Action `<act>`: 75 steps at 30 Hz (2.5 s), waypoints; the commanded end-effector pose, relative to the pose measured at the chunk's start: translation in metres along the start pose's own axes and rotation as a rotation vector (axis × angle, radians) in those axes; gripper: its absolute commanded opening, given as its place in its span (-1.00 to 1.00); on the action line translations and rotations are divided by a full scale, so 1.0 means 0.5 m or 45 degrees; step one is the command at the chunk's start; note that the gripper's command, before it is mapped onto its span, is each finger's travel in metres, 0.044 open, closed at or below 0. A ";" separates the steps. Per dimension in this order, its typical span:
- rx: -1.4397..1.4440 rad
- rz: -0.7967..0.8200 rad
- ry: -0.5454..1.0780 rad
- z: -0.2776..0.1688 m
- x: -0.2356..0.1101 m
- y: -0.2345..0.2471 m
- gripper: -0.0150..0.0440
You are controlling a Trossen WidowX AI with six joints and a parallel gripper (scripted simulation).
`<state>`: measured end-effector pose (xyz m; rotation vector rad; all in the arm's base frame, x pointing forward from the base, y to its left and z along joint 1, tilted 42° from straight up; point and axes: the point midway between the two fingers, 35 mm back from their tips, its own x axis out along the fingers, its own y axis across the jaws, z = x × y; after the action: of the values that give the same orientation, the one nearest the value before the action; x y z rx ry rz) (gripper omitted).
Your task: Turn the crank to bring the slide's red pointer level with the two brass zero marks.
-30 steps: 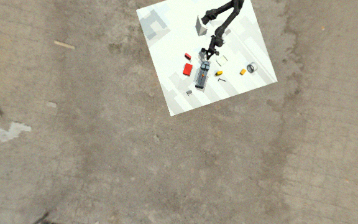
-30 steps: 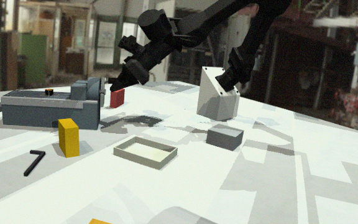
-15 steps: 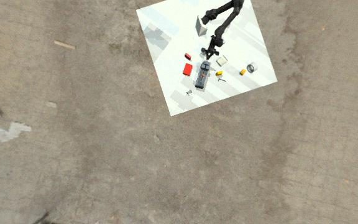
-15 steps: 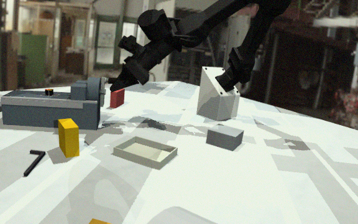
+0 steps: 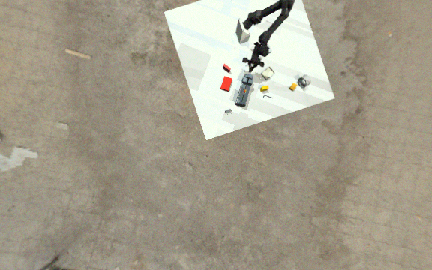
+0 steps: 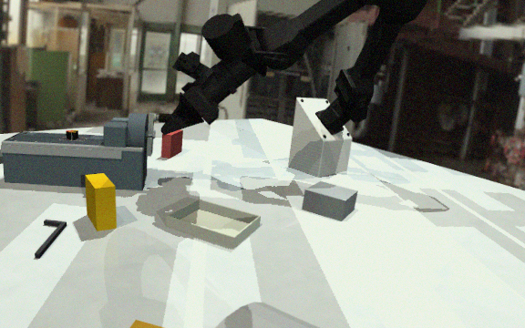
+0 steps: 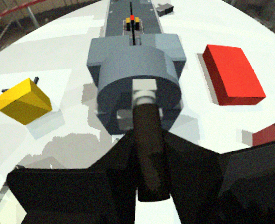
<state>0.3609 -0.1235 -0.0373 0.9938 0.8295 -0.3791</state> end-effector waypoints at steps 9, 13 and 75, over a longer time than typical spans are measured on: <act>0.013 -0.029 -0.003 -0.002 0.001 -0.020 -0.49; 0.013 -0.029 -0.003 -0.002 0.001 -0.021 -0.49; 0.013 -0.030 -0.003 -0.007 0.007 -0.032 -0.49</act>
<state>0.3568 -0.1259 -0.0433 0.9944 0.8252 -0.3825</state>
